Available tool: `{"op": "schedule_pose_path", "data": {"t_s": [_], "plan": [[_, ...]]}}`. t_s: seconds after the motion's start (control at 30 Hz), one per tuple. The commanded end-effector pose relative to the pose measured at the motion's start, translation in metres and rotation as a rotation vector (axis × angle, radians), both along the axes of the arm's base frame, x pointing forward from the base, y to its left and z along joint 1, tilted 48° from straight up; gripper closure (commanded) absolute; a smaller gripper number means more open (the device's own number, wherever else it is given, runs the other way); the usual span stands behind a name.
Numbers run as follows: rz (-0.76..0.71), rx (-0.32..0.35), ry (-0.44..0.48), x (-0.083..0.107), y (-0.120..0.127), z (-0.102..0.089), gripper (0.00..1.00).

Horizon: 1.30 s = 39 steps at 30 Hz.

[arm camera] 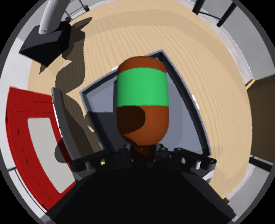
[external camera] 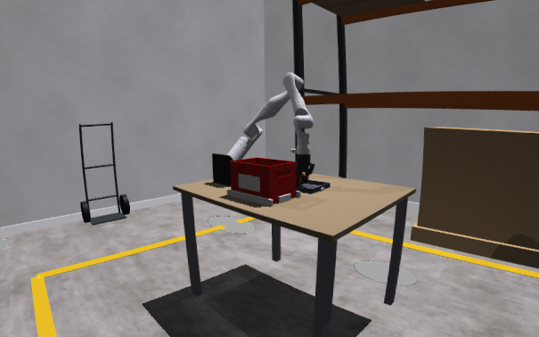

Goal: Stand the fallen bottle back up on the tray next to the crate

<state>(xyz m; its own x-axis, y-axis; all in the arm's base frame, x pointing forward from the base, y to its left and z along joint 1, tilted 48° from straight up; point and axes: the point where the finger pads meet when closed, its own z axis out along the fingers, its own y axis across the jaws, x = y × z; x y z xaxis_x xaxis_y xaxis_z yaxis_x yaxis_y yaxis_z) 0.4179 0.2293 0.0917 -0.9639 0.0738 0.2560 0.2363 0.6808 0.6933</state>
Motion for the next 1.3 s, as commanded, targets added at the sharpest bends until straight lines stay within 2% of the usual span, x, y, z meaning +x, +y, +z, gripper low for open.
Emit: {"op": "schedule_pose_path", "data": {"t_s": [0.0, 1.27], "plan": [[-0.003, -0.001, -0.003, 0.002, -0.003, 0.002, 1.00], [-0.003, -0.001, -0.003, 0.007, -0.037, 0.034, 1.00]]}}
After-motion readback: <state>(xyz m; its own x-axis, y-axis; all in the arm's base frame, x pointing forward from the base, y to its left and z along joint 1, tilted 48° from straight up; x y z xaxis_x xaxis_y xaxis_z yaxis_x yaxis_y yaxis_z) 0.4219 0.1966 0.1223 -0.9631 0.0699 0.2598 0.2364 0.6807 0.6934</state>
